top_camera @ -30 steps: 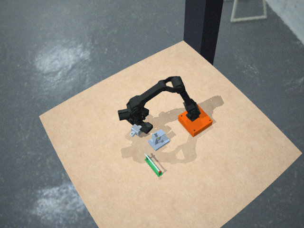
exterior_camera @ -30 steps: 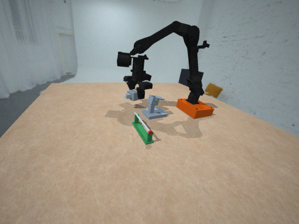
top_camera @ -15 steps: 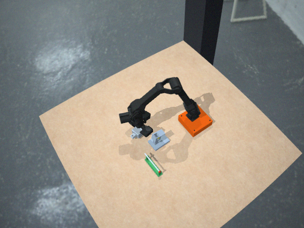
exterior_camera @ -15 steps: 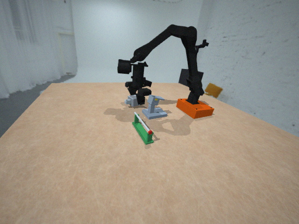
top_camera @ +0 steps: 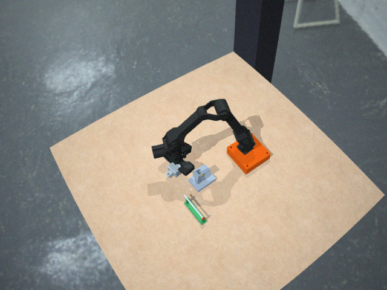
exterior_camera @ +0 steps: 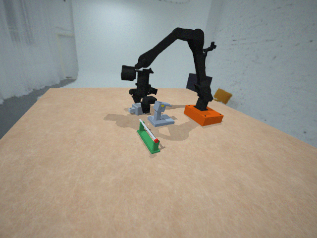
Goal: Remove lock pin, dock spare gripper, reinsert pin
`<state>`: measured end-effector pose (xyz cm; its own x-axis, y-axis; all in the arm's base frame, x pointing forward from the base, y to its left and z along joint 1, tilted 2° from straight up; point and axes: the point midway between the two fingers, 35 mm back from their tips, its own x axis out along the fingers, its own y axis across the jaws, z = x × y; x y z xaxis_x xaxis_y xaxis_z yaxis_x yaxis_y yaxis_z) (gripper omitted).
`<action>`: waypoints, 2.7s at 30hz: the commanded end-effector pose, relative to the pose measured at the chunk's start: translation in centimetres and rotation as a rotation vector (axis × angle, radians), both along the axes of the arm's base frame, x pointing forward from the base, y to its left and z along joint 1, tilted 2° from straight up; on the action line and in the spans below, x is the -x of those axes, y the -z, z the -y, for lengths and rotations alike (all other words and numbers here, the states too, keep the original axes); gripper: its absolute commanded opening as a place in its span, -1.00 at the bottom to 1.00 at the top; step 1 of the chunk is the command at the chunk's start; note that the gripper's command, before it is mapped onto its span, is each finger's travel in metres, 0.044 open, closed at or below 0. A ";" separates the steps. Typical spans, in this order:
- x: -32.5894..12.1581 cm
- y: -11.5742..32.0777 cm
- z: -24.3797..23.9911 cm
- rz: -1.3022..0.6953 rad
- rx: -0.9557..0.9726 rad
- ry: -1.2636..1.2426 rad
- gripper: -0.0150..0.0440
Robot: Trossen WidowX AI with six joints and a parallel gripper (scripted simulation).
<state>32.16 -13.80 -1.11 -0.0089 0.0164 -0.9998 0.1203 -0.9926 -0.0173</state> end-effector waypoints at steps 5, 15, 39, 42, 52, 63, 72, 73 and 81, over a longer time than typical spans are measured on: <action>0.0 0.0 0.0 0.001 0.000 0.000 0.49; 0.0 -0.7 0.0 0.001 0.001 0.000 1.00; -0.1 -4.8 0.0 0.003 0.001 0.000 1.00; -0.1 -4.8 0.0 0.003 0.001 0.000 1.00; -0.1 -5.6 0.1 0.003 0.001 0.000 1.00; -0.3 -10.0 0.2 0.015 0.005 -0.010 1.00; -0.5 -10.3 0.4 0.150 0.034 -0.743 1.00; -0.5 -10.4 0.4 0.167 0.044 -0.839 1.00; -0.5 -10.8 0.3 0.270 0.186 -1.606 1.00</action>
